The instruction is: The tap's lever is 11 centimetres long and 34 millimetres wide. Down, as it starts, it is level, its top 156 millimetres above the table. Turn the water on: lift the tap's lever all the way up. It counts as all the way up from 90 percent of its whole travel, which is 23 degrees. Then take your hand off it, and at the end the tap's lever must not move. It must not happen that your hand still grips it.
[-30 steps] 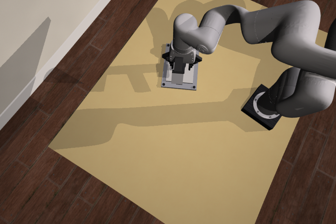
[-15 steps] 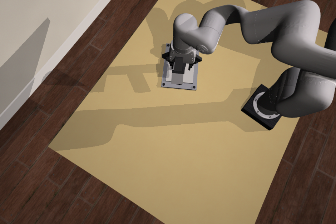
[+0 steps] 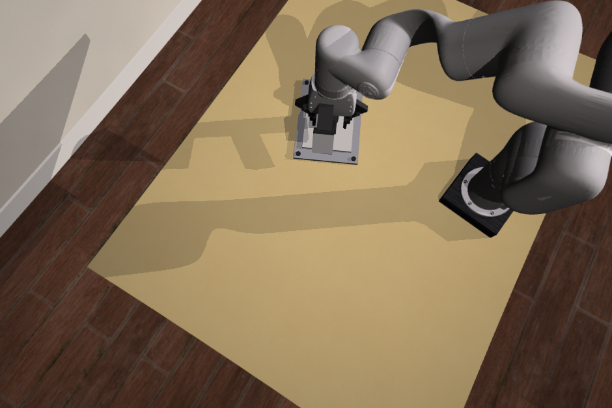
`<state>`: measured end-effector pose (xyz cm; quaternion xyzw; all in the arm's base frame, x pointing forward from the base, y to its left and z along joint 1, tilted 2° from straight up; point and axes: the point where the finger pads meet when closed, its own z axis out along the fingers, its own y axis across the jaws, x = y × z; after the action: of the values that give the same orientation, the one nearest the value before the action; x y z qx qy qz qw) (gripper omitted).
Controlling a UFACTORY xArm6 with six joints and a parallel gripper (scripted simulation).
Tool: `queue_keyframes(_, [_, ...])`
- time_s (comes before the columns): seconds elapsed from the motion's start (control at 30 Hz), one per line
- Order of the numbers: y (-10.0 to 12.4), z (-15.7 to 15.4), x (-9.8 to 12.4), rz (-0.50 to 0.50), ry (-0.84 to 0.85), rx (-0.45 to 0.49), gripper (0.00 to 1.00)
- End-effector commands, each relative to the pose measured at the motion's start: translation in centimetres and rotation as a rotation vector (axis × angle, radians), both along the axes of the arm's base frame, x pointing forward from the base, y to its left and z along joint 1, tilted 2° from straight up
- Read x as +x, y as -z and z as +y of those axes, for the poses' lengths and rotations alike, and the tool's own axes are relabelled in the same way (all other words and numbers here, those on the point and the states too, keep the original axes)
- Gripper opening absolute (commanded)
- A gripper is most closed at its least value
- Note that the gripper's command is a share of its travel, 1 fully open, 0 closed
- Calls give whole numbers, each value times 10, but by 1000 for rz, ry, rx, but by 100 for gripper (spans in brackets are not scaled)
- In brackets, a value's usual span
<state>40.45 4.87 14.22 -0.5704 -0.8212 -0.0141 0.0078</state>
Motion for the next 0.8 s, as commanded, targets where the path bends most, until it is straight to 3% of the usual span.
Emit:
queue_keyframes(0.0, [1, 0, 1, -4, 0, 0, 73])
queue_keyframes(0.77, [22, 1, 1, -4, 0, 0, 73])
